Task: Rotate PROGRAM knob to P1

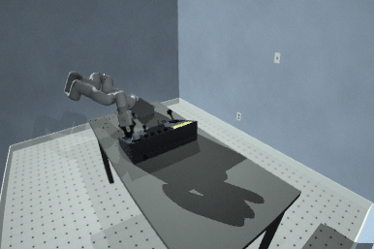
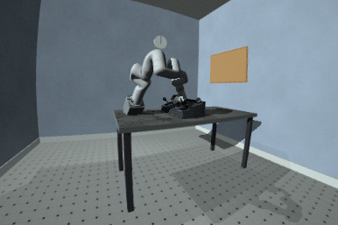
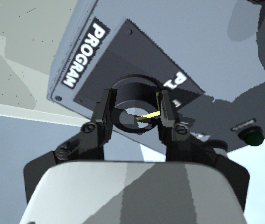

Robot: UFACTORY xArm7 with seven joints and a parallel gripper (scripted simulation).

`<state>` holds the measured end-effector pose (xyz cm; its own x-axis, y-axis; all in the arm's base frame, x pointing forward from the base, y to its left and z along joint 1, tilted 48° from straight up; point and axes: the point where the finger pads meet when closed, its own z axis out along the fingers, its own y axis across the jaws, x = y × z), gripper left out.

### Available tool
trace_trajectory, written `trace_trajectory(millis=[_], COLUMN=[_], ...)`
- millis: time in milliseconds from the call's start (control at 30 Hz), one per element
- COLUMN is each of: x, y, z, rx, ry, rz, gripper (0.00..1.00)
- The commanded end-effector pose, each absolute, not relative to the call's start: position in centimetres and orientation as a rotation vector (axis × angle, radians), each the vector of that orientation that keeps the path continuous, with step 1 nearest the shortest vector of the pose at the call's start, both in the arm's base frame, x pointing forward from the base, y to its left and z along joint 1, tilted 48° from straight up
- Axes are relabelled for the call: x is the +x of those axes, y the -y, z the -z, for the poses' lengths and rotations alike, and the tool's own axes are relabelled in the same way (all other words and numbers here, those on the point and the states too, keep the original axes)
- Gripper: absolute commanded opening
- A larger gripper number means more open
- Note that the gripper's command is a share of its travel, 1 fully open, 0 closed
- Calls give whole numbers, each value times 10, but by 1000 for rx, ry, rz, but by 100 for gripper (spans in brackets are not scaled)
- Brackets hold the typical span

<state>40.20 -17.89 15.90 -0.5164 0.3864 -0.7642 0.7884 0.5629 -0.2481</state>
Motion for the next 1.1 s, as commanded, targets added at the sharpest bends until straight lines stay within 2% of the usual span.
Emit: trace_trajectory(millis=[0, 1067], x=[403, 403], y=[178, 178], z=[-160, -160], rx=[896, 794], ry=[-2156, -2215], rz=[797, 845], gripper=[0, 0])
